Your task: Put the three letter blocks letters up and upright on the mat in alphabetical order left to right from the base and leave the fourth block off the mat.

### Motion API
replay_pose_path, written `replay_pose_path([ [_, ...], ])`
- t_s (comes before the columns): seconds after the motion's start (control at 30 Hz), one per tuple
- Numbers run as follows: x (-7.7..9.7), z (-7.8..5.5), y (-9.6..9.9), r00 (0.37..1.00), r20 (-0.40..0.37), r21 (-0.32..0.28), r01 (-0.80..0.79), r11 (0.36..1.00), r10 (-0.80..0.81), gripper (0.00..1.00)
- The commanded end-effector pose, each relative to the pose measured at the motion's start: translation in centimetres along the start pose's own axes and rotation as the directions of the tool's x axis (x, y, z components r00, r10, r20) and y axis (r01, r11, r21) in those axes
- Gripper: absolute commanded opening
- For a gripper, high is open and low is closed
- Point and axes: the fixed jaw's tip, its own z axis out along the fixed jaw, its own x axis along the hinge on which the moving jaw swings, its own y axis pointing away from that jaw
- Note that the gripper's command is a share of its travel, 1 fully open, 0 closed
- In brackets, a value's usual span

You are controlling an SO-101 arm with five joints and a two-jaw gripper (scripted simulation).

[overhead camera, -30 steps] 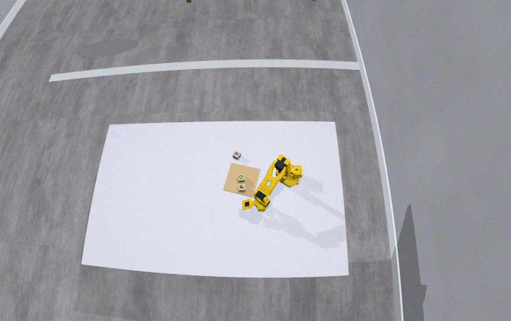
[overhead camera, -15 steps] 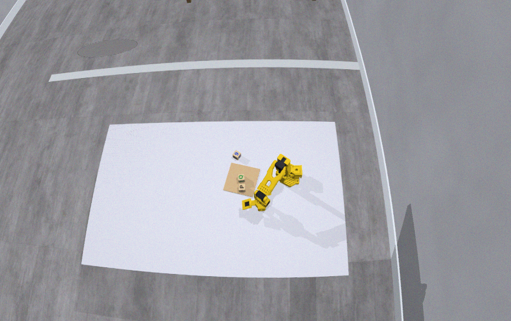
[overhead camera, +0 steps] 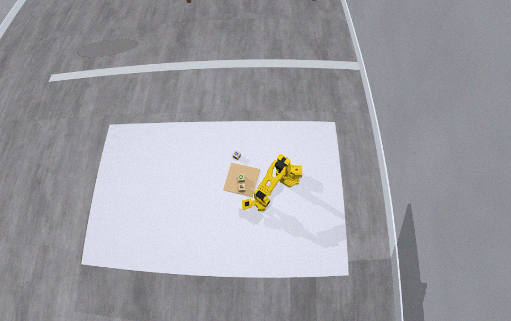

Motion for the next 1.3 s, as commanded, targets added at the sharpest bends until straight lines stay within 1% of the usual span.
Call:
replay_pose_path([
  [0.0,-1.3,-2.2,1.3,0.997,0.082,-0.096,0.004,0.995,0.004,0.00],
  [0.13,-1.3,-3.0,1.3,0.997,0.082,-0.096,0.004,0.995,0.004,0.00],
  [0.3,-1.2,-4.4,1.3,0.997,0.082,-0.097,0.004,0.995,0.004,0.00],
  [0.37,-1.2,-4.4,1.3,0.997,0.082,-0.097,0.004,0.995,0.004,0.00],
  [0.53,-1.0,-5.9,1.2,0.997,0.081,-0.097,0.004,0.995,0.004,0.00],
  [0.67,-0.9,-6.7,1.1,0.997,0.081,-0.097,0.004,0.995,0.004,0.00],
  [0.8,-0.8,-7.0,1.1,0.997,0.081,-0.097,0.004,0.995,0.004,0.00],
  [1.27,-0.9,-7.0,1.0,0.997,0.082,-0.096,0.012,0.995,-0.004,0.00],
])
